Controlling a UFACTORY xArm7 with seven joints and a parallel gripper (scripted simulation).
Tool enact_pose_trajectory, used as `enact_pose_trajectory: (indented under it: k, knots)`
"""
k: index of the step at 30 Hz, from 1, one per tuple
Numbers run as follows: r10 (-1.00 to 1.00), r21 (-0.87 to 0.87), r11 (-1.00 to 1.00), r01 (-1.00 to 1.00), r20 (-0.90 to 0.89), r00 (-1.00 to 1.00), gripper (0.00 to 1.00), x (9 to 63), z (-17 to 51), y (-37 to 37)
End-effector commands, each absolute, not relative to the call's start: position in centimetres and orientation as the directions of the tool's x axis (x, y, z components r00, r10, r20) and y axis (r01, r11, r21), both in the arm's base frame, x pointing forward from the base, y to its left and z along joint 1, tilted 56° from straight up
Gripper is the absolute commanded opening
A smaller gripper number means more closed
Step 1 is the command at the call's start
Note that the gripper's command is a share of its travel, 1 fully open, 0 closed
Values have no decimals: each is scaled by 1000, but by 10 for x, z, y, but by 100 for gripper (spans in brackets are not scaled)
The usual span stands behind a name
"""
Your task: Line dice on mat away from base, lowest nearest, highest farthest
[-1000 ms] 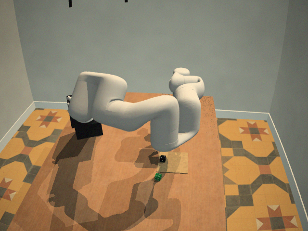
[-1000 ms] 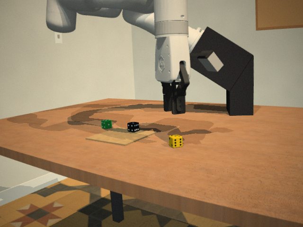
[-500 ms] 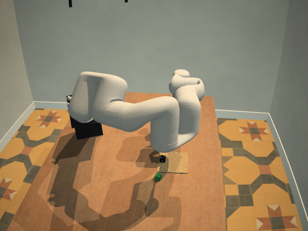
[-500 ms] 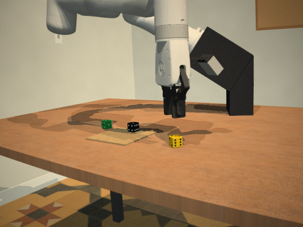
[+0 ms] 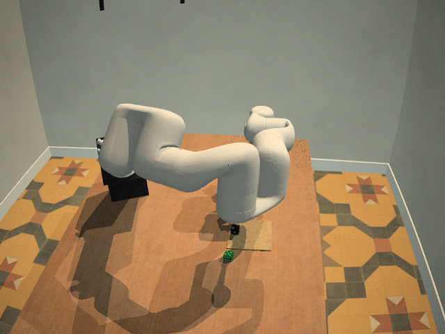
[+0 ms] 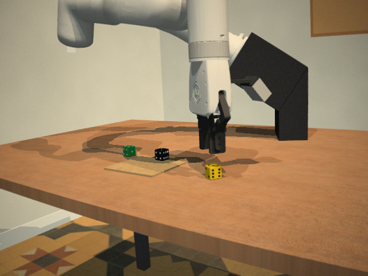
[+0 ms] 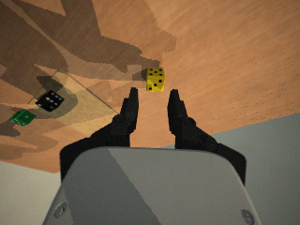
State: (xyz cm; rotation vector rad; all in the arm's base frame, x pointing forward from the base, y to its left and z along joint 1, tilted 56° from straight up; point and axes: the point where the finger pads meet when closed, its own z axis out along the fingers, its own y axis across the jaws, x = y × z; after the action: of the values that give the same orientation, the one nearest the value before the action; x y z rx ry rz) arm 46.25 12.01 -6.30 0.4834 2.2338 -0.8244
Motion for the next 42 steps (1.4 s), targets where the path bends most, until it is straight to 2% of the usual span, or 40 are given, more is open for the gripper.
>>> enact_pose_trajectory:
  k: [1, 42]
  knots:
    - [99, -415, 732, 540, -719, -688, 42, 465, -66, 119]
    - [99, -415, 732, 540, -719, -688, 42, 474, -76, 107]
